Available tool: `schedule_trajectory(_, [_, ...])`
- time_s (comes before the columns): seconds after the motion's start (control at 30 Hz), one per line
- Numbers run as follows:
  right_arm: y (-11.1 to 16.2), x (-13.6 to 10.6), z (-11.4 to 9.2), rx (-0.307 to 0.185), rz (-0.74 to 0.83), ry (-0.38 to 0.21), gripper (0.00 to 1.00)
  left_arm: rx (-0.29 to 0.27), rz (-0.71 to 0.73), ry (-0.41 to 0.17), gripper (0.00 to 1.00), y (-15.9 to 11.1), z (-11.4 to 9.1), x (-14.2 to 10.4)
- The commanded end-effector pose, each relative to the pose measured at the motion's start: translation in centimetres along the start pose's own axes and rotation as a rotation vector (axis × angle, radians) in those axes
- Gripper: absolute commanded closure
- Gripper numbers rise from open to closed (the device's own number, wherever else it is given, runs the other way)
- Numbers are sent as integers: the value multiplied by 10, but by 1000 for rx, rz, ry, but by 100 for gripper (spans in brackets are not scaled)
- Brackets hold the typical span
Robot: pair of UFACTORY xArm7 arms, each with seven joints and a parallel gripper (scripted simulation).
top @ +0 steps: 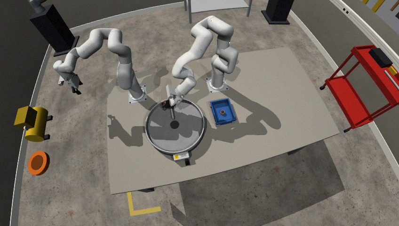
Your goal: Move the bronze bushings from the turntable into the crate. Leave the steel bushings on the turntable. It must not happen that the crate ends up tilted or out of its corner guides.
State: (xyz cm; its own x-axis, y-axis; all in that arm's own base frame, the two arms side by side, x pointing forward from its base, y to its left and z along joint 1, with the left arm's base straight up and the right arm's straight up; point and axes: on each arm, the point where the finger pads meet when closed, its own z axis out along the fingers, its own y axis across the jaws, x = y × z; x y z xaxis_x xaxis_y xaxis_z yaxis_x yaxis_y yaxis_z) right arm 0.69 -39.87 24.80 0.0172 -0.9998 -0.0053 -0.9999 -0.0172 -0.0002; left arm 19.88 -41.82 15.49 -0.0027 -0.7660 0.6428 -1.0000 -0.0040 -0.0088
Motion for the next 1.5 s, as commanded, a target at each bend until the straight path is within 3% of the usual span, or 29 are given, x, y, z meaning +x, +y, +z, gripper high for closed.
schedule_trajectory(0.0, [0,1,-2,0,0,5,0,1,1,3,100,-1,-1,2])
schedule_trajectory(0.23, [0,1,-2,0,0,5,0,-5,11,2,100,-3,-8,-7])
schedule_trajectory(0.5, [0,1,-2,0,0,5,0,-40,54,3,100,-10,-42,-49])
schedule_trajectory(0.57, [0,1,-2,0,0,5,0,-40,54,3,100,-10,-42,-49])
schedule_trajectory(0.87, [0,1,-2,0,0,5,0,-90,112,3,100,-17,-89,-105])
schedule_trajectory(1.07, [0,1,-2,0,0,5,0,-117,145,3,100,-22,-115,-136])
schedule_trajectory(1.13, [0,1,-2,0,0,5,0,-117,145,3,100,-22,-115,-136])
schedule_trajectory(1.47, [0,1,-2,0,0,5,0,-168,206,2,100,-30,-164,-194])
